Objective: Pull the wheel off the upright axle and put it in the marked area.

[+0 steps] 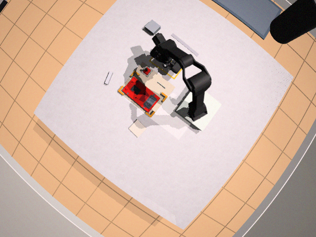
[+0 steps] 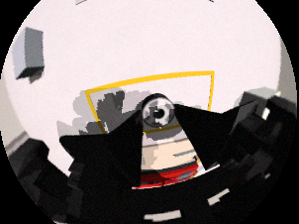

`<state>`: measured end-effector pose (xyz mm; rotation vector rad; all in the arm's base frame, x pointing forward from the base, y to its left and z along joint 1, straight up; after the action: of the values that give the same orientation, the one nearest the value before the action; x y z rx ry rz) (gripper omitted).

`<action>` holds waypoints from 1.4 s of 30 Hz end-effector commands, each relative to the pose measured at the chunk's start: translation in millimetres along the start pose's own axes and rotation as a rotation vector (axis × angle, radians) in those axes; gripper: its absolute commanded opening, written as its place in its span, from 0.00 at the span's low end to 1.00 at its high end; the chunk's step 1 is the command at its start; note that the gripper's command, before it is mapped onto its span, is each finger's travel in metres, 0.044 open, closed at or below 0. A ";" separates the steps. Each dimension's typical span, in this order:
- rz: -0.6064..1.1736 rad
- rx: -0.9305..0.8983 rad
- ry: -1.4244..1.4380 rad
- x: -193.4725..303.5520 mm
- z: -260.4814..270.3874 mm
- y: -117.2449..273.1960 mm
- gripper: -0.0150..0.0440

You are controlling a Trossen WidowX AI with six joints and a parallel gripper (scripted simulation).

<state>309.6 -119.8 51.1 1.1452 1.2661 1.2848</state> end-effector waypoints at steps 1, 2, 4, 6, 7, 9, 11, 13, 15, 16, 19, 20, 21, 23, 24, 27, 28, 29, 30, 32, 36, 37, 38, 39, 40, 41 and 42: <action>0.000 0.000 0.000 0.0 0.0 0.3 0.61; 0.000 0.000 0.000 0.0 0.0 0.3 0.65; 0.000 0.000 0.000 -0.1 0.2 2.2 0.74; 0.000 0.000 0.001 -0.5 0.9 11.6 0.76; 0.000 0.000 0.002 -0.7 1.3 18.5 0.76; 0.001 0.000 0.003 -0.8 1.5 36.5 0.76; 0.001 0.000 0.005 -0.5 0.8 53.5 0.76; 0.001 0.000 0.006 -0.3 0.2 60.2 0.76; 0.001 0.000 0.006 -0.3 0.2 60.2 0.76; 0.001 0.000 0.006 -0.3 0.2 60.2 0.76; -0.003 -0.007 0.000 3.4 -7.0 61.5 0.90; -0.003 -0.006 0.001 6.6 -13.4 67.0 0.94; -0.002 -0.004 0.001 9.8 -19.9 72.1 0.99; -0.001 -0.002 0.002 16.4 -33.2 81.7 1.00; 0.000 -0.001 0.003 19.8 -39.9 86.2 1.00; 0.002 0.002 0.004 30.1 -60.5 97.9 1.00; 0.003 0.003 0.005 33.5 -67.5 101.2 1.00; 0.003 0.004 0.005 36.3 -73.1 103.7 1.00; 0.004 0.005 0.005 38.0 -76.5 105.2 1.00; 0.004 0.005 0.005 38.6 -77.6 105.6 1.00; 0.004 0.005 0.005 38.6 -77.6 105.6 1.00; 0.004 0.005 0.005 38.6 -77.6 105.6 1.00; 0.004 0.005 0.005 38.6 -77.6 105.6 1.00; 0.004 0.005 0.005 38.6 -77.6 105.6 1.00; 0.004 0.005 0.005 38.6 -77.6 105.6 1.00; 0.004 0.005 0.005 38.6 -77.6 105.6 1.00; 0.004 0.005 0.005 38.6 -77.6 105.6 1.00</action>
<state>228.2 -89.0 154.3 1.1512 1.2692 1.2840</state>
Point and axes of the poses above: the point midway between the two fingers, 35 mm back from their tips, its own y axis back along the fingers, its own z axis across the jaws, x = y × z, the point moved 6 cm from there along y, back along the fingers, and after that the axes turned 3 degrees about y, right-handed, at the moved point
